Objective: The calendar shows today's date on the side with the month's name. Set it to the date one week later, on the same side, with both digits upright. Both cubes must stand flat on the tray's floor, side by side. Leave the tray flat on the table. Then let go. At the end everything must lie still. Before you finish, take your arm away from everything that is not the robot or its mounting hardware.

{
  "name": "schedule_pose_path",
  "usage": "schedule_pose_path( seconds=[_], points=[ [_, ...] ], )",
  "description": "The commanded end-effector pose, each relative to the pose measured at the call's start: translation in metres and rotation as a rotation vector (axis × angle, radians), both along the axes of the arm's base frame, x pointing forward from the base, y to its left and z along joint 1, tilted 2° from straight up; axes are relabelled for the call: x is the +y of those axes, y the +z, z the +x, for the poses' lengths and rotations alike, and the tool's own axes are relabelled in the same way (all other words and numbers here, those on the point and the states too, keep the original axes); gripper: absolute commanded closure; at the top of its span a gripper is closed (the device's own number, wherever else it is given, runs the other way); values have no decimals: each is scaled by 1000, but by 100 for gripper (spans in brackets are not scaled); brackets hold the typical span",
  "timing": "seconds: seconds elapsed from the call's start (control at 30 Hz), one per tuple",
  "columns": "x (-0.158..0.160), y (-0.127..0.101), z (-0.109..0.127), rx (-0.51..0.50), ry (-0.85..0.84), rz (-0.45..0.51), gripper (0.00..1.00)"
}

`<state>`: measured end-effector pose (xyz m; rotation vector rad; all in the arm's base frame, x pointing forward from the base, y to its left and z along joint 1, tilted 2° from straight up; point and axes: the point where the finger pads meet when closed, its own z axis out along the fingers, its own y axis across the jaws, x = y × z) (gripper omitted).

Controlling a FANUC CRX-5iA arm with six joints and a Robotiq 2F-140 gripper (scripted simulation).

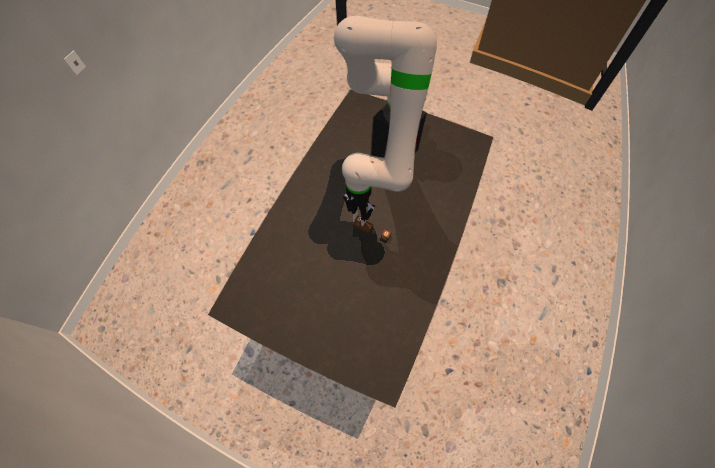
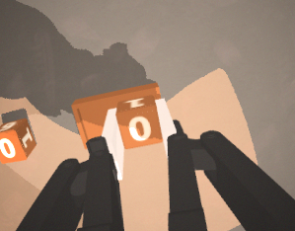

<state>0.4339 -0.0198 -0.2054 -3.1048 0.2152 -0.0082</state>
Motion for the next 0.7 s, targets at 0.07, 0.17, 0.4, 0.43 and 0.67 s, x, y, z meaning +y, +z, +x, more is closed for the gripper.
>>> schedule_pose_path(
  seconds=[0.07, 0.17, 0.4, 0.43, 0.67],
  points=[
    [0, -2, 0, 0, 0, 0, 83],
    [0, -3, 0, 0, 0, 0, 83],
    [0, -3, 0, 0, 0, 0, 83],
    [0, -3, 0, 0, 0, 0, 83],
    [0, -3, 0, 0, 0, 0, 83]
  ],
)
